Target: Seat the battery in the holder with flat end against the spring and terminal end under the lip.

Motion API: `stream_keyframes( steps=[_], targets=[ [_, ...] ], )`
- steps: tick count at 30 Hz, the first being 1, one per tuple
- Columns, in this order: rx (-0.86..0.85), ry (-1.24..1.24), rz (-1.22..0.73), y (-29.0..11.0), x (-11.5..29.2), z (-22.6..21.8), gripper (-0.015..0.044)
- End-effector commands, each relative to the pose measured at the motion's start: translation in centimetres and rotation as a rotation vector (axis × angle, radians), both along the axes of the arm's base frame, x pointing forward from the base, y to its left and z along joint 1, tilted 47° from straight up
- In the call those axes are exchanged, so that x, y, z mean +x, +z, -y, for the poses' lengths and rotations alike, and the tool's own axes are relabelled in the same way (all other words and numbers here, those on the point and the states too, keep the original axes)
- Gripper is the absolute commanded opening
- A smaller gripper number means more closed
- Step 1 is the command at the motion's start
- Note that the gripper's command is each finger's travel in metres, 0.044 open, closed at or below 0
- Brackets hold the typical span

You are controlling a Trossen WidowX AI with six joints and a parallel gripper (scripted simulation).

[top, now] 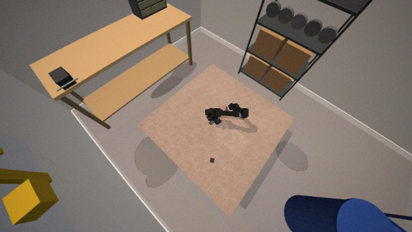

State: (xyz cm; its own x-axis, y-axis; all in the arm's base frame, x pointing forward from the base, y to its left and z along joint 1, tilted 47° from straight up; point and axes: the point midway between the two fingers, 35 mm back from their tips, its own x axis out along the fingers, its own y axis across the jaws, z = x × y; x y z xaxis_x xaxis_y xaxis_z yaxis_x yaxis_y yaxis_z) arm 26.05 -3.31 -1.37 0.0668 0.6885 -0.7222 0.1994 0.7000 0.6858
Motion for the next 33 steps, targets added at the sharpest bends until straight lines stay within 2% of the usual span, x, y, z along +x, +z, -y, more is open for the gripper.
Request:
stream_keyframes(
  steps=[1,33],
  targets=[
    [-0.011,-0.032,0.031,-0.4,0.2,-0.5,0.0063],
    [-0.075,-0.192,0.185,-2.3,0.2,-2.7,0.0063]
  ],
)
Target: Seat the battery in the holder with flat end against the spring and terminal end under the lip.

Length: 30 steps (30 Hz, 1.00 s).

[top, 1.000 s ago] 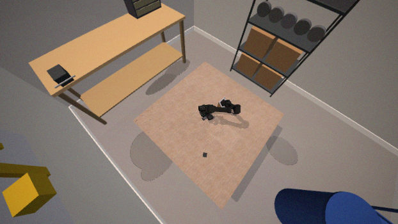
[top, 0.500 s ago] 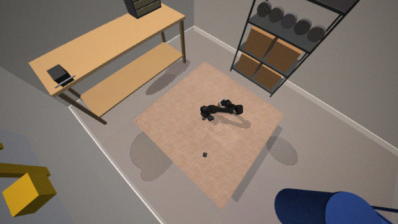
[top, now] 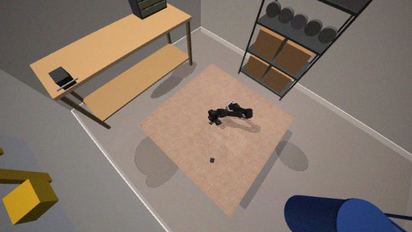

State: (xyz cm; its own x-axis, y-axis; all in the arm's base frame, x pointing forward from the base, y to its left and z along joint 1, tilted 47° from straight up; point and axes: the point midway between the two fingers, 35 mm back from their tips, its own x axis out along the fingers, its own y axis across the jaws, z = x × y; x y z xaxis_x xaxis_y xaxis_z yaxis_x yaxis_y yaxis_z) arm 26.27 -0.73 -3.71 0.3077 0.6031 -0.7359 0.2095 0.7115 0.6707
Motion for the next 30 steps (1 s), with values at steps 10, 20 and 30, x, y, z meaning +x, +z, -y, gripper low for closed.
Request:
stream_keyframes(
  steps=[10,20,30],
  targets=[
    [-0.02,-0.053,0.049,-0.29,-0.17,-0.38,0.0063],
    [-0.031,-0.094,0.087,-0.43,-0.4,-0.7,0.0063],
    [-0.038,-0.134,0.125,-0.39,-0.68,-1.04,0.0063]
  ],
)
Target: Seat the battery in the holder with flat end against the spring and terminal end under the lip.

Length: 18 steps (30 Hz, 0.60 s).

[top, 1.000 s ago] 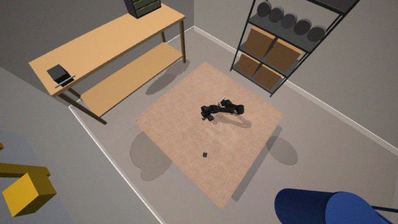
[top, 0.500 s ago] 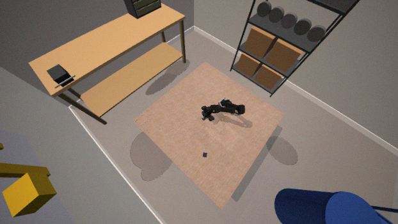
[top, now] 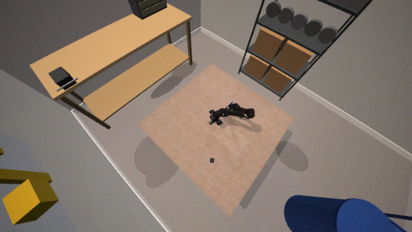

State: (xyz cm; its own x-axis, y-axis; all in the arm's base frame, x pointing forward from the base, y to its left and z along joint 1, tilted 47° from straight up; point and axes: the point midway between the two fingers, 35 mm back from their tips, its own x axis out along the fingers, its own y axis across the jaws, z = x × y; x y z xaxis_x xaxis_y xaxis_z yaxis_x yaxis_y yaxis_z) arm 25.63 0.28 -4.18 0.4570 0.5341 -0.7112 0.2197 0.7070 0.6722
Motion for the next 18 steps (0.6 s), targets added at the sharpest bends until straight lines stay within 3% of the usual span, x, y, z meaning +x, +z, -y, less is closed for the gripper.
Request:
stream_keyframes(
  steps=[1,18],
  targets=[
    [-0.007,-0.018,0.017,0.1,-0.1,-0.1,0.0063],
    [-0.005,-0.025,0.025,0.1,-1.3,-0.5,0.0063]
  ],
)
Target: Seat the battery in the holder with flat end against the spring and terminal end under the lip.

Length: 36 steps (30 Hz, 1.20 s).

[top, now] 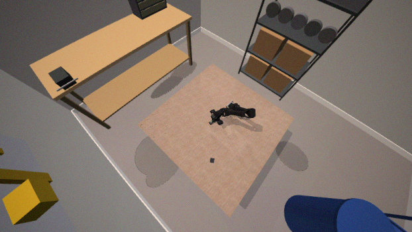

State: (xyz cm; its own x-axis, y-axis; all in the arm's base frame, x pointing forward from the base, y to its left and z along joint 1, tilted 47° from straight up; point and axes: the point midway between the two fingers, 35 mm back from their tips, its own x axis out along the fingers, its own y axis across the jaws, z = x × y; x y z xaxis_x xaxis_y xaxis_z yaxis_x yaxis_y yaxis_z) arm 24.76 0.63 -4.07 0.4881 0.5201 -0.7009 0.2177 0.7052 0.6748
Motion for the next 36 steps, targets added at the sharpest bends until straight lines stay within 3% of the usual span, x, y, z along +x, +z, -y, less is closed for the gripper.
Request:
stream_keyframes(
  steps=[1,36],
  targets=[
    [0.0,-0.003,-0.002,0.0,-0.5,-0.1,0.0063],
    [0.005,0.073,-0.085,-0.5,-0.9,-0.3,0.0063]
  ],
)
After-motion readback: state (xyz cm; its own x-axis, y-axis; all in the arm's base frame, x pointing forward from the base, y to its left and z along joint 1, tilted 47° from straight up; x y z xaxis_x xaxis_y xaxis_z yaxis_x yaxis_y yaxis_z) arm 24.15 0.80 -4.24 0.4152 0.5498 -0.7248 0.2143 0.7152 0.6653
